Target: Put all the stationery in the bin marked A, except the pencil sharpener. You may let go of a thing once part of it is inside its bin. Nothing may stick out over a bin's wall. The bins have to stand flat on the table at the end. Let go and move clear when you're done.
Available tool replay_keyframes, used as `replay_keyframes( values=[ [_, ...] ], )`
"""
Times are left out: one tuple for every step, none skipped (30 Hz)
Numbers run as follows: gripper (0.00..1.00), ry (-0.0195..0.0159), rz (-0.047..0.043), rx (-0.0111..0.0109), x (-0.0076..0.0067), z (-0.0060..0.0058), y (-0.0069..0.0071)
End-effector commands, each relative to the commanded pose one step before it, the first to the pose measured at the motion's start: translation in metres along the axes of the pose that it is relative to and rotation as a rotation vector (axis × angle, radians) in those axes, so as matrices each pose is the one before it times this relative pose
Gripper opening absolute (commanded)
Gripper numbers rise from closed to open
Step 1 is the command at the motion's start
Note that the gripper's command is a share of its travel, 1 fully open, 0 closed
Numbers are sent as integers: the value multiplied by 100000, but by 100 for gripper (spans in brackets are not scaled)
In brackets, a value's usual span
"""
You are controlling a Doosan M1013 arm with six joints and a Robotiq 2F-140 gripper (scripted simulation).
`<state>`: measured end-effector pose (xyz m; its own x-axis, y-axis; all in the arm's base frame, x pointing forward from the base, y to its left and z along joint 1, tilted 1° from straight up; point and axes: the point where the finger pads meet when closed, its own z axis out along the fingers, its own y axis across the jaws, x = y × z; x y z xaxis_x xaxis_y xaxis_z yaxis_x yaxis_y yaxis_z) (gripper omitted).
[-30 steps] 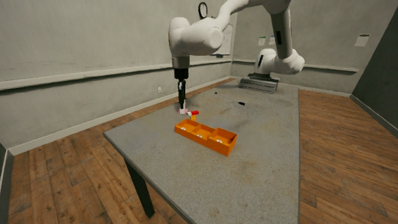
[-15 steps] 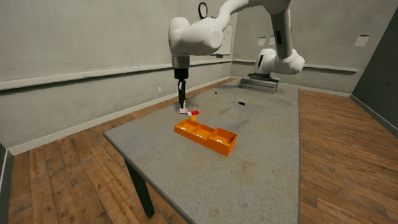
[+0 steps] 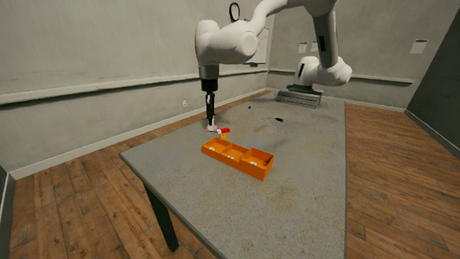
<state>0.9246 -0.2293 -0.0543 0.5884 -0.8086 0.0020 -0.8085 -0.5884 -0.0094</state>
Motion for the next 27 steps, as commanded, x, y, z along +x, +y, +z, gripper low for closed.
replay_keyframes(
  values=[
    [29,-15,-2,9,-8,-9,2],
    [29,0,0,0,0,0,0],
    [29,0,0,0,0,-333,0],
    [29,0,0,0,0,-333,0],
    [29,0,0,0,0,-333,0],
    [29,0,0,0,0,0,0],
    [29,0,0,0,0,0,0],
    [29,0,0,0,0,-333,0],
    [29,0,0,0,0,-333,0],
    [29,0,0,0,0,-333,0],
    [29,0,0,0,0,-333,0],
    [29,0,0,0,0,-333,0],
    [29,0,0,0,0,-333,0],
    [29,0,0,0,0,-333,0],
    [29,0,0,0,0,-333,0],
    [29,0,0,0,0,-333,0],
    [29,0,0,0,0,-333,0],
    [29,0,0,0,0,-333,0],
    [29,0,0,0,0,-333,0],
    [29,0,0,0,0,-333,0],
    [29,0,0,0,0,-333,0],
    [29,0,0,0,0,-333,0],
    [29,0,0,0,0,0,0],
    [29,0,0,0,0,0,0],
    [29,0,0,0,0,0,0],
    [29,0,0,0,0,0,0],
    [29,0,0,0,0,0,0]
  ],
)
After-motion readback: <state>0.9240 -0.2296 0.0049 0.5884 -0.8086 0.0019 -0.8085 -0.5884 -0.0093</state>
